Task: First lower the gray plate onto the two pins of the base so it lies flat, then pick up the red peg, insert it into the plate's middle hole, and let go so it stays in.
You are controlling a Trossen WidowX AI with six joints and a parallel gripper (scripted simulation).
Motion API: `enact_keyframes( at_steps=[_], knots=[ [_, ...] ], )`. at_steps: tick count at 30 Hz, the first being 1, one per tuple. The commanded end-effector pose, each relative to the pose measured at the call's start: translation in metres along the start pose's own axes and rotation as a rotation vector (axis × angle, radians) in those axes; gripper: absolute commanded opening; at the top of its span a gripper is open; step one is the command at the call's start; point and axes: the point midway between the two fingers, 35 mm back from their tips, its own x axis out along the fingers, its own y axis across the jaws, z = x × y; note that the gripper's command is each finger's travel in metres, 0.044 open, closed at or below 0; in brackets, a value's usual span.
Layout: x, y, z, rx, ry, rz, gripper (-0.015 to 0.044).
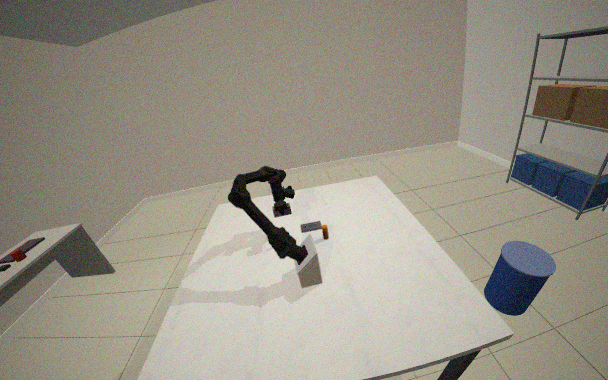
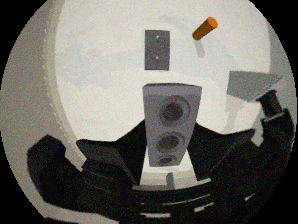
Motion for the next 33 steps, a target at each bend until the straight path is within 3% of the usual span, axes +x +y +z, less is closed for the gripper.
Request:
enact_keyframes(
  at_steps=[1,33],
  knots=[
    [-0.004,0.0,0.0,-0.01,-0.006,0.002,0.0],
    [0.044,0.004,0.09,0.04,-0.011,0.004,0.0]
  ],
)
